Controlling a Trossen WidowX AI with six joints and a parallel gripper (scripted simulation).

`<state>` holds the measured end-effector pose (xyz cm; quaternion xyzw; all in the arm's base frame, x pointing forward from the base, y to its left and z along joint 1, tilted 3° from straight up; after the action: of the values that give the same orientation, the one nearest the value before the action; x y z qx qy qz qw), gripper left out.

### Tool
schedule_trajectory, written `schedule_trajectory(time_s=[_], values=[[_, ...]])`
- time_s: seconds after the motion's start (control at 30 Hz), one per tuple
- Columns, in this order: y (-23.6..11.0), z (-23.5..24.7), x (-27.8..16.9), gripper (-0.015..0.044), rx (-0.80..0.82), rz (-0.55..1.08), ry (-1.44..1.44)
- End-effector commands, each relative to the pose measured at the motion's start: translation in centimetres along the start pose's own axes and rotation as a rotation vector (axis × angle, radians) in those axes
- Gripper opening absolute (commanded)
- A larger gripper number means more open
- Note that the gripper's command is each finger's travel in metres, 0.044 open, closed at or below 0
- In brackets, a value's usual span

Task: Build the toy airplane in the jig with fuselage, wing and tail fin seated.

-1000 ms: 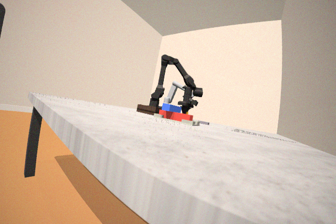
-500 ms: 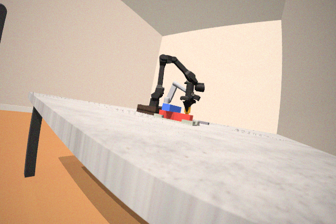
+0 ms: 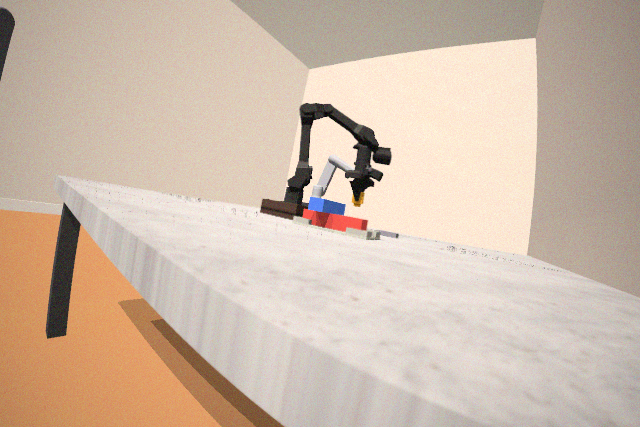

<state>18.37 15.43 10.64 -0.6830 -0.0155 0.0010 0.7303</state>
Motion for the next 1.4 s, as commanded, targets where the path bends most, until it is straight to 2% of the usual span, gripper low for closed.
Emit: schedule_trajectory(time_s=[0.0,0.4,1.37], values=[[-1.2,0.0,-0.2,0.0,0.002,0.005,-0.006],[-4.7,-0.5,-1.0,0.0,-0.006,0.022,-0.014],[-3.8,-3.9,4.2,0.0,-0.016,0.021,0.018]])
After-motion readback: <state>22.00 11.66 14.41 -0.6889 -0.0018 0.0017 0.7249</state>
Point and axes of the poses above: the point midway between the two fingers, 35 mm back from their tips, its own y axis out along the fingers, its own z axis across the jaws, x = y × z, the point moved 1 cm from there along -y, back along the fingers, and after that the axes turned 11 degrees about y, right-handed, at the moved point
